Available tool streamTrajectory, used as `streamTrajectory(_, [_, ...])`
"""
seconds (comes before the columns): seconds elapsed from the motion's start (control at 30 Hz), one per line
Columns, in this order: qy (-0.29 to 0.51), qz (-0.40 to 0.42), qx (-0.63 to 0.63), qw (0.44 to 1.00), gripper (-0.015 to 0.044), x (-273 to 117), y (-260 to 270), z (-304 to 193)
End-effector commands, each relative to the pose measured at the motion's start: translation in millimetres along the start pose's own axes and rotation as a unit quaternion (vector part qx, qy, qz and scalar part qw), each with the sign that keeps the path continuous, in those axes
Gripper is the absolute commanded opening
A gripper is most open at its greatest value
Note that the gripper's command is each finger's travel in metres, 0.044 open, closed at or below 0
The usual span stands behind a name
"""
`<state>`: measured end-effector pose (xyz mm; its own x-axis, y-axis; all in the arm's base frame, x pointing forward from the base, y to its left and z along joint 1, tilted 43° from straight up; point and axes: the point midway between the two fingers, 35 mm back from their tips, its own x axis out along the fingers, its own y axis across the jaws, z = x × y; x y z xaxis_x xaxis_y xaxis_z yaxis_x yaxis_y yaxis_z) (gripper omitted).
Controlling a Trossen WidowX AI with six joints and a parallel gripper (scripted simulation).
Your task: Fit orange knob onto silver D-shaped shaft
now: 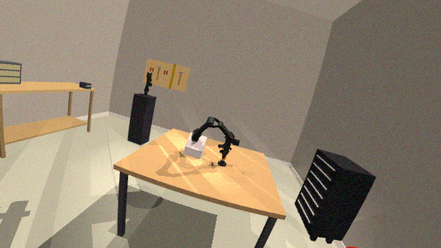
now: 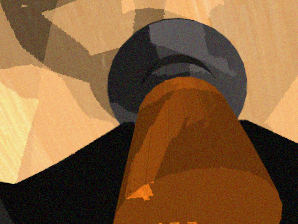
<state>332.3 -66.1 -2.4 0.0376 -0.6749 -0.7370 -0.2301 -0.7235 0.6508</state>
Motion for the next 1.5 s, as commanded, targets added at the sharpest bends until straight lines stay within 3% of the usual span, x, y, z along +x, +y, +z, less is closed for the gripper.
streamTrajectory(0.0, [0.001, 0.000, -0.002, 1.000, 0.0000, 0.2, 0.7, -0.4])
streamTrajectory(0.53, [0.001, 0.000, -0.006, 1.000, 0.0000, -4.3, 0.3, -0.2])
streamTrajectory(0.77, [0.001, 0.000, -0.106, 0.994, 0.0000, -2.9, -1.5, 0.0])
streamTrajectory(1.47, [0.001, 0.000, -0.106, 0.994, 0.0000, 0.6, 0.6, 0.0])
